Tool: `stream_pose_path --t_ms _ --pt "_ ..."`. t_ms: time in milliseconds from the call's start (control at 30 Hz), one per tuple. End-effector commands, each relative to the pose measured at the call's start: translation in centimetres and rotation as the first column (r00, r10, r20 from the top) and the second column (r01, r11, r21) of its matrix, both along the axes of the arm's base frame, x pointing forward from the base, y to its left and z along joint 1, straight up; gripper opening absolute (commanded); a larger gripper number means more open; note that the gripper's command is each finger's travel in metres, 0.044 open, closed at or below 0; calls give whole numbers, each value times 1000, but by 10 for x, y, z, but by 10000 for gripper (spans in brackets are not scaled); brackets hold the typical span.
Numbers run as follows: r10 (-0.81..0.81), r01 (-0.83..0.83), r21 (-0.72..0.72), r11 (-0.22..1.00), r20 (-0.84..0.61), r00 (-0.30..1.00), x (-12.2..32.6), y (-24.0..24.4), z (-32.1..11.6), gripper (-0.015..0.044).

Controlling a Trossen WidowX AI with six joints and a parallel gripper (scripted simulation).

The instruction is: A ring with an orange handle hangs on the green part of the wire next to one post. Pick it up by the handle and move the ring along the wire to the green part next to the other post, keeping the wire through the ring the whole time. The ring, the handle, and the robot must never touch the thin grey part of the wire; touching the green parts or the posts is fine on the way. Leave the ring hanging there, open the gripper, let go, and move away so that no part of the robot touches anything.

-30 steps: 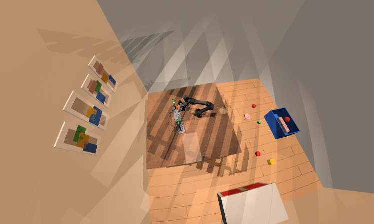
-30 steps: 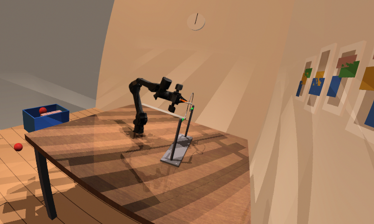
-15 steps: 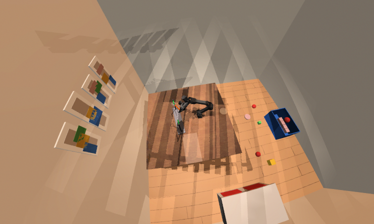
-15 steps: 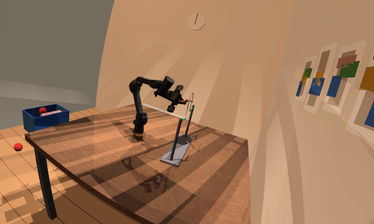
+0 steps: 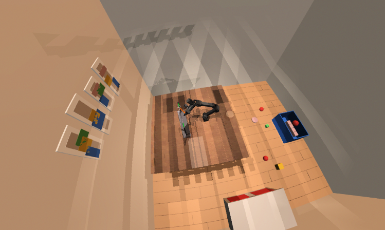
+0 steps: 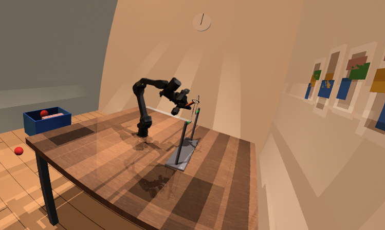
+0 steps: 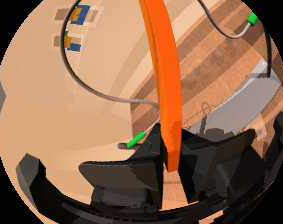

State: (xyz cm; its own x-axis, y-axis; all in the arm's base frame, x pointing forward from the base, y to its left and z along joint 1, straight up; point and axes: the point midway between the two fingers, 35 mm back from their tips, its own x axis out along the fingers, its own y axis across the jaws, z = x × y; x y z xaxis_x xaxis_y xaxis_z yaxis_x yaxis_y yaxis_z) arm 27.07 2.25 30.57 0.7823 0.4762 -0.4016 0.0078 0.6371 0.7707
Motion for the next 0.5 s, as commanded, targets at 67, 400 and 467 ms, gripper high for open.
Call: stream_pose_path --t_ms 67,400,467 --pt "-1 2 -93 996 11 1000 1 -2 -1 -150" --pt "-7 13 -253 967 25 1000 1 -7 -6 -150" --pt "-7 15 -284 959 28 1000 1 -8 -7 -150"
